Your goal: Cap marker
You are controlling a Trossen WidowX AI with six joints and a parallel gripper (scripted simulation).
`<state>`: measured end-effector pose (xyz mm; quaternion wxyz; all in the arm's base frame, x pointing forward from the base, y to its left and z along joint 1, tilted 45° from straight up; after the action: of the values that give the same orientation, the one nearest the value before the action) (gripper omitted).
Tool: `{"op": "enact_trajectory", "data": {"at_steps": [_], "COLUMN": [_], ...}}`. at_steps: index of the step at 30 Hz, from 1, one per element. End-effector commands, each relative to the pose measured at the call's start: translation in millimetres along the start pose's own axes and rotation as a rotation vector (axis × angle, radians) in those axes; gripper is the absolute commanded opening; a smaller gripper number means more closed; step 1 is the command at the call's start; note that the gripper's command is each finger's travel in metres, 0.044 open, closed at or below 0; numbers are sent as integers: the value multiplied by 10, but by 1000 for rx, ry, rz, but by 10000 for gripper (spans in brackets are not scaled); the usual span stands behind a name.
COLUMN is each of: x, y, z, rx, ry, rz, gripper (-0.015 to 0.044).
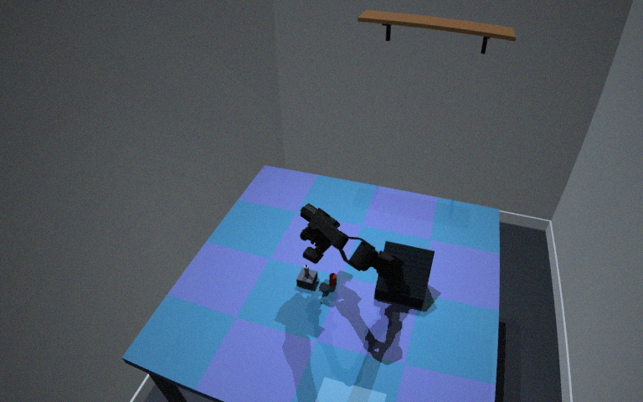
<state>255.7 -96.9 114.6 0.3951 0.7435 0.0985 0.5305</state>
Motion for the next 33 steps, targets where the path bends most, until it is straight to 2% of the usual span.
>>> {"op": "enact_trajectory", "data": {"at_steps": [1,8,13,33], "x": [35,15,-8,-38], "y": [39,45,-299,-596], "z": [-383,-413,-476,-530], "rx": [170,170,171,170], "ry": [-4,-4,-4,-4], "rz": [-66,-67,-65,-67], "gripper": [249,249,249,249]}}
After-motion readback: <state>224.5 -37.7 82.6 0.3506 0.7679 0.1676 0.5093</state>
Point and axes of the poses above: the point midway between the two fingers, 35 mm back from their tips, its own y axis back along the fingers, its own x axis across the jaws, z = x × y, the point moved 10 cm from there along y, back along the fingers, and after that the axes turned 11 degrees about -y, right-handed, at the moved point
